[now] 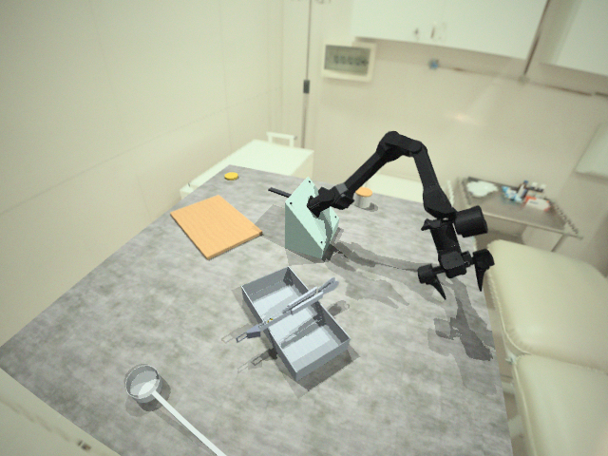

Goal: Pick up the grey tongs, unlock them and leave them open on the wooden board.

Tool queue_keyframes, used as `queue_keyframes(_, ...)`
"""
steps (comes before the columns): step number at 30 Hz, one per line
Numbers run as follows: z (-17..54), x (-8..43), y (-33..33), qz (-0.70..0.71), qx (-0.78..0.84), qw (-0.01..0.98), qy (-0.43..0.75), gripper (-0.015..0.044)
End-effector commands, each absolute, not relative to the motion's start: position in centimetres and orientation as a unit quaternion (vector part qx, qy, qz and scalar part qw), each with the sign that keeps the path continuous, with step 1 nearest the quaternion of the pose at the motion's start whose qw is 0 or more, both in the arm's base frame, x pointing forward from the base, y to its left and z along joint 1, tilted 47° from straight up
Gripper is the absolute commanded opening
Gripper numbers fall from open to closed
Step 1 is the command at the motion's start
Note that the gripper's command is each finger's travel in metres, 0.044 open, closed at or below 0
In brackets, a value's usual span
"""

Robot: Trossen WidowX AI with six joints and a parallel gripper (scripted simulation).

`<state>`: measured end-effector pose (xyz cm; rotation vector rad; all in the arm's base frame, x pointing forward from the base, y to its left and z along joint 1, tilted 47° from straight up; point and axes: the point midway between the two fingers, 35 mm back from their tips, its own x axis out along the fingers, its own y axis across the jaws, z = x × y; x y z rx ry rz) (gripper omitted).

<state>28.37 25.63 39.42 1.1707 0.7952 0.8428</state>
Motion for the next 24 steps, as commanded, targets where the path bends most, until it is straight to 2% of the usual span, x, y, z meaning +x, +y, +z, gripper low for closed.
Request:
queue_keyframes(1, 35.6, 32.5, 23.5, 0.312, 0.506, 0.712, 0.374, 0.0440)
queue_keyframes(12, 23.0, 40.8, 14.0, 0.159, 0.446, 0.737, 0.482, 0.0440)
queue_keyframes(24, 11.4, 41.7, 2.2, 0.069, 0.447, 0.666, 0.593, 0.0440)
